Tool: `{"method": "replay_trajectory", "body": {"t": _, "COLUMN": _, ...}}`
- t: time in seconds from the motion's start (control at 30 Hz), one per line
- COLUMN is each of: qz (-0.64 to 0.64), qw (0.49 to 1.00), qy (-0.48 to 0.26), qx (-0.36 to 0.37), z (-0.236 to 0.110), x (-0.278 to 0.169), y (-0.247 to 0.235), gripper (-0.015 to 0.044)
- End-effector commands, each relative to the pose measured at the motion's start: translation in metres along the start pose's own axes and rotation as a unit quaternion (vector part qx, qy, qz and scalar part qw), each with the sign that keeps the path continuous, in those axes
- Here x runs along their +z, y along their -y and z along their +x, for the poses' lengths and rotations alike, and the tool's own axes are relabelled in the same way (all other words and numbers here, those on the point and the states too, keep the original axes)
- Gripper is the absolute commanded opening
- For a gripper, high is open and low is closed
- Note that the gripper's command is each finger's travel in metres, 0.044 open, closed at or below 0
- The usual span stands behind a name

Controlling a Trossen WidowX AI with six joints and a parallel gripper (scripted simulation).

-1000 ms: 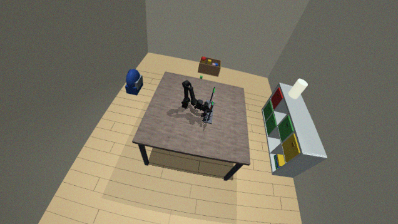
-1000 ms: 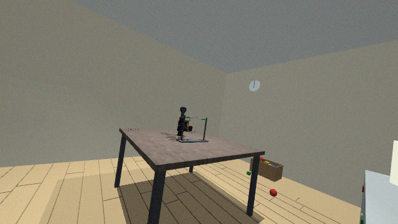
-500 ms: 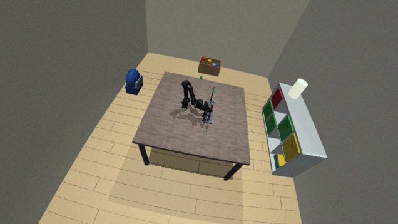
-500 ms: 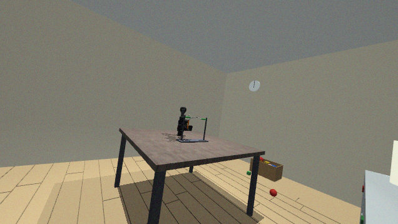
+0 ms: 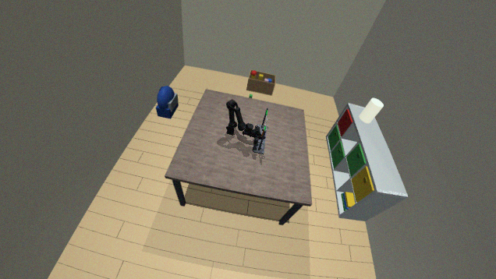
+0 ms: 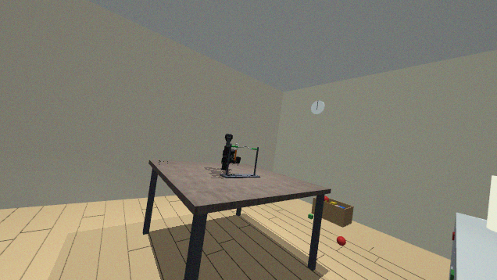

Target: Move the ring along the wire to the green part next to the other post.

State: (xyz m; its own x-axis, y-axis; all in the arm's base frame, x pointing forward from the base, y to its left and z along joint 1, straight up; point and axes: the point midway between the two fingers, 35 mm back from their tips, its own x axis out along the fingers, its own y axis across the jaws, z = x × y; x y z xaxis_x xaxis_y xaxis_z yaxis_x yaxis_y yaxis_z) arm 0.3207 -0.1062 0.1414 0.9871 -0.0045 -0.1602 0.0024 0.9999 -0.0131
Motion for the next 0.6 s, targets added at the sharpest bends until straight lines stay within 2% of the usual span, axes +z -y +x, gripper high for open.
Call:
{"method": "replay_trajectory", "body": {"t": 0.0, "qz": 0.0, "qw": 1.0, "qy": -0.001, "qx": -0.002, "z": -0.001, "x": 0.0, "y": -0.004, "gripper": -0.015}}
{"method": "replay_trajectory", "body": {"t": 0.57, "qz": 0.002, "qw": 1.0, "qy": -0.003, "qx": -0.001, "z": 0.0, "x": 0.001, "y": -0.021, "gripper": -0.015}}
